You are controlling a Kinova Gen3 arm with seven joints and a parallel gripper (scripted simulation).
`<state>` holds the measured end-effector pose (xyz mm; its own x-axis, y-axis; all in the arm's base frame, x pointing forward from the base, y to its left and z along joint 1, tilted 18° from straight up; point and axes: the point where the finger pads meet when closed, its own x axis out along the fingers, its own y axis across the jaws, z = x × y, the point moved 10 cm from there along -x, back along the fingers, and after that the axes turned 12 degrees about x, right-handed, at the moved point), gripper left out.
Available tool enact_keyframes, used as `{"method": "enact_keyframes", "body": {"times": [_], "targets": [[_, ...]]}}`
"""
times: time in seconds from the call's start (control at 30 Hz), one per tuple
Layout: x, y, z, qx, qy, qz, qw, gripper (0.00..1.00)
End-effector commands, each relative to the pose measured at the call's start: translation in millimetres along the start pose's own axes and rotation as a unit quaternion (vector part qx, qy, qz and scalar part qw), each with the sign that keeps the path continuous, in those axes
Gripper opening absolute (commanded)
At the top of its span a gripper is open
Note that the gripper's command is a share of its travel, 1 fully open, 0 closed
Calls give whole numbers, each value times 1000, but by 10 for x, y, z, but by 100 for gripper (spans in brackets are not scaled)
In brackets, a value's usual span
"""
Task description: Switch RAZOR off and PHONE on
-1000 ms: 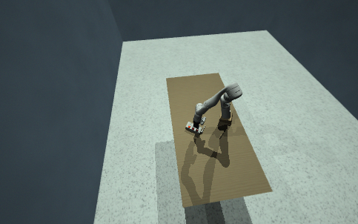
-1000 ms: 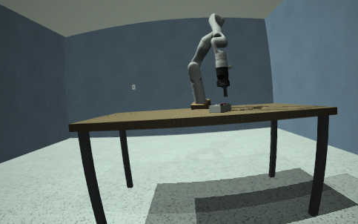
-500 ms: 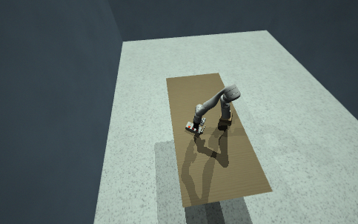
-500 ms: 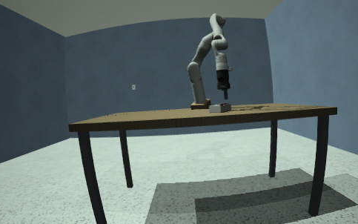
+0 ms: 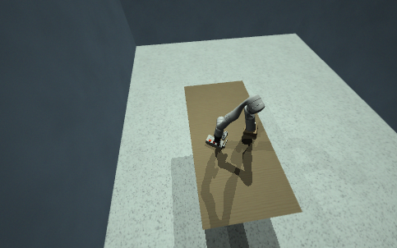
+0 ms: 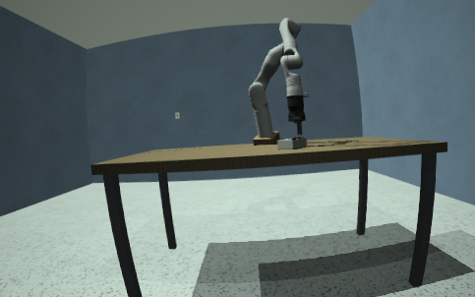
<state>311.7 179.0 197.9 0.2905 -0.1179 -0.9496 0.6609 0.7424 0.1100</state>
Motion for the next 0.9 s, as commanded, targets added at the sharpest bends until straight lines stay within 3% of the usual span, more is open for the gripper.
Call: {"method": "enact_keyframes", "body": {"times": [0.0,0.87], "targets": [[23,-9,19,3,-1,-2,1000,0],[47,-10,19,3,-1,-2,1000,0]]}}
